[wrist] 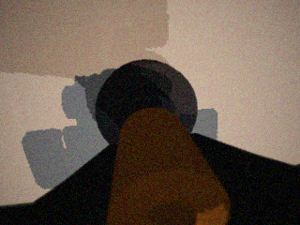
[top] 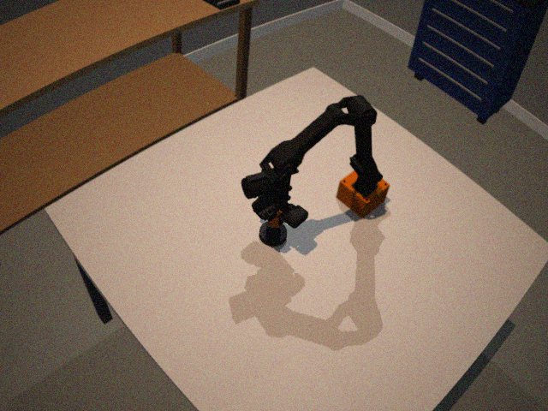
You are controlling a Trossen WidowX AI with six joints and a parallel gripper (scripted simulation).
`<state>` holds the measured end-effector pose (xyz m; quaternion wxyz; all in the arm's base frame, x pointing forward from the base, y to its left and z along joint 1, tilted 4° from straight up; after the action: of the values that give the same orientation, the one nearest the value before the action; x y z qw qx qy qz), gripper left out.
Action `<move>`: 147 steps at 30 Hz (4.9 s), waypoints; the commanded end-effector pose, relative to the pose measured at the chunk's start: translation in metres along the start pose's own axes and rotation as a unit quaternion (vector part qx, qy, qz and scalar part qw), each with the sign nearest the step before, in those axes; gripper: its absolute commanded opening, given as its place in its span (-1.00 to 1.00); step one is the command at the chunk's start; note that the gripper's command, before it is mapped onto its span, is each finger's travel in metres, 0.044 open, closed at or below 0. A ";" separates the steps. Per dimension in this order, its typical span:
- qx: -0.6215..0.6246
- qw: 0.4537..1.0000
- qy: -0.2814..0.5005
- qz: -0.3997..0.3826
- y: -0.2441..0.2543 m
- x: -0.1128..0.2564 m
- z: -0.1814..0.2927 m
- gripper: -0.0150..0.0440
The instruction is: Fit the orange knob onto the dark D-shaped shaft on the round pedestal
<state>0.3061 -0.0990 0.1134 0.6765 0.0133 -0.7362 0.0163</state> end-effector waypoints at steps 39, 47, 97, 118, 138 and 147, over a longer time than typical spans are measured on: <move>0.066 0.998 -0.004 -0.001 0.000 0.002 -0.001 -0.49; 0.127 0.992 -0.004 0.000 0.001 0.000 0.001 -0.49; 0.230 0.973 -0.004 0.000 -0.001 -0.003 -0.004 -0.49; 0.331 0.944 -0.003 0.000 0.001 0.001 0.002 -0.49; 0.331 0.944 -0.004 0.000 0.001 -0.003 0.001 -0.49; 0.356 0.935 -0.004 0.000 0.000 0.002 -0.001 -0.49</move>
<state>0.3050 -0.0987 0.1122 0.6333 0.2412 -0.6868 0.2626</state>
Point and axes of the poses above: the point midway between the two fingers, 35 mm back from their tips, its own x axis back along the fingers, its own y axis across the jaws, z = x × y, the point moved 6 cm from there along x, back along the fingers
